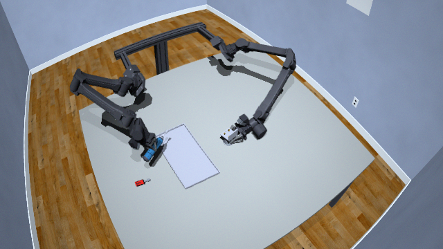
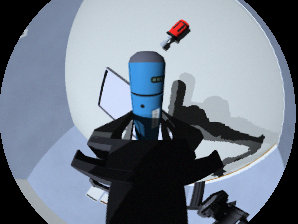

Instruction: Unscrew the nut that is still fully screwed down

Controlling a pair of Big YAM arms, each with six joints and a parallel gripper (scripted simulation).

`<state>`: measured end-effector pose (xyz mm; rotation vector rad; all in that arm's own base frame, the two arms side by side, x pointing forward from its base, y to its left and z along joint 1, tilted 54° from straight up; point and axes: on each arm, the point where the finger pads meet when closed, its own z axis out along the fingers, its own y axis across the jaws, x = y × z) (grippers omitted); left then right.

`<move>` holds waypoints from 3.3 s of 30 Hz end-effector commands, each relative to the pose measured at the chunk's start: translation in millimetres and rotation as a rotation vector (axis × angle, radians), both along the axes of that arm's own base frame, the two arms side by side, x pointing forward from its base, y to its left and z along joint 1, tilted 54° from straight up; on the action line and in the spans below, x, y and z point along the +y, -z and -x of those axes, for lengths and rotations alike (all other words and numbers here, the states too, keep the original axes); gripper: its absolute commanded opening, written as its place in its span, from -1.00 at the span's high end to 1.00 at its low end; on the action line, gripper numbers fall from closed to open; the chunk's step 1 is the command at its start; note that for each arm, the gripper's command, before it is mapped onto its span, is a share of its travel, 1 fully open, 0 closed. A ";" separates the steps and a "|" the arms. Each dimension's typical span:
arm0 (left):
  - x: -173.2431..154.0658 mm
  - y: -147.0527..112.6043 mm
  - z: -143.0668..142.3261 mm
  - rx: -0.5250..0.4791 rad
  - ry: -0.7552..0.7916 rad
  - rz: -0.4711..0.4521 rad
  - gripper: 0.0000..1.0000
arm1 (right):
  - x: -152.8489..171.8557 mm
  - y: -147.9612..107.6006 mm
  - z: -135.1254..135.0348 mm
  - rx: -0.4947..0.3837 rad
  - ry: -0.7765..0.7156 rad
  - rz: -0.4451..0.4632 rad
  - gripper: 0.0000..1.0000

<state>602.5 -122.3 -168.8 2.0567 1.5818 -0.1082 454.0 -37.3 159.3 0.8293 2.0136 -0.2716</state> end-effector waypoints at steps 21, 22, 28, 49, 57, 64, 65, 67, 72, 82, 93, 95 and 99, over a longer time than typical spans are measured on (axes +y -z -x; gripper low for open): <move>-5.5 -2.9 -2.4 -0.008 0.007 0.001 -0.17 | -46.5 -40.0 49.2 -0.078 0.253 -0.096 0.17; -5.5 -2.9 -2.4 -0.008 0.007 0.001 -0.17 | -48.8 -41.9 52.0 -0.082 0.266 -0.100 0.17; -5.5 -2.9 -2.4 -0.008 0.007 0.001 -0.17 | -57.9 -42.4 70.3 -0.085 0.327 -0.119 0.17; -5.5 -2.9 -2.4 -0.008 0.007 0.001 -0.17 | -74.1 -55.4 108.7 -0.124 0.463 -0.157 0.17; -5.5 -2.9 -2.4 -0.008 0.007 0.001 -0.17 | -96.2 -66.6 139.5 -0.167 0.593 -0.171 0.17; -5.5 -2.9 -2.4 -0.008 0.007 0.001 -0.17 | -95.6 -67.9 151.8 -0.175 0.621 -0.184 0.17; -5.5 -2.9 -2.4 -0.008 0.007 0.001 -0.17 | -95.6 -67.9 151.8 -0.175 0.621 -0.184 0.17; -5.5 -2.9 -2.4 -0.008 0.007 0.001 -0.17 | -104.0 -57.5 155.1 -0.157 0.646 -0.179 0.17; -5.5 -2.9 -2.4 -0.008 0.007 0.001 -0.17 | -112.7 -55.7 143.8 -0.161 0.635 -0.171 0.17; -5.5 -2.9 -2.4 -0.008 0.007 0.001 -0.17 | -113.0 -62.6 135.2 -0.197 0.606 -0.179 0.17; -5.5 -2.9 -2.4 -0.008 0.007 0.001 -0.17 | -136.2 -30.6 135.3 -0.149 0.636 -0.168 0.17; -5.5 -2.9 -2.4 -0.008 0.007 0.001 -0.17 | -139.3 -28.9 133.3 -0.151 0.636 -0.168 0.17; -5.5 -2.9 -2.4 -0.008 0.007 0.001 -0.17 | -131.0 -45.3 126.9 -0.192 0.605 -0.175 0.17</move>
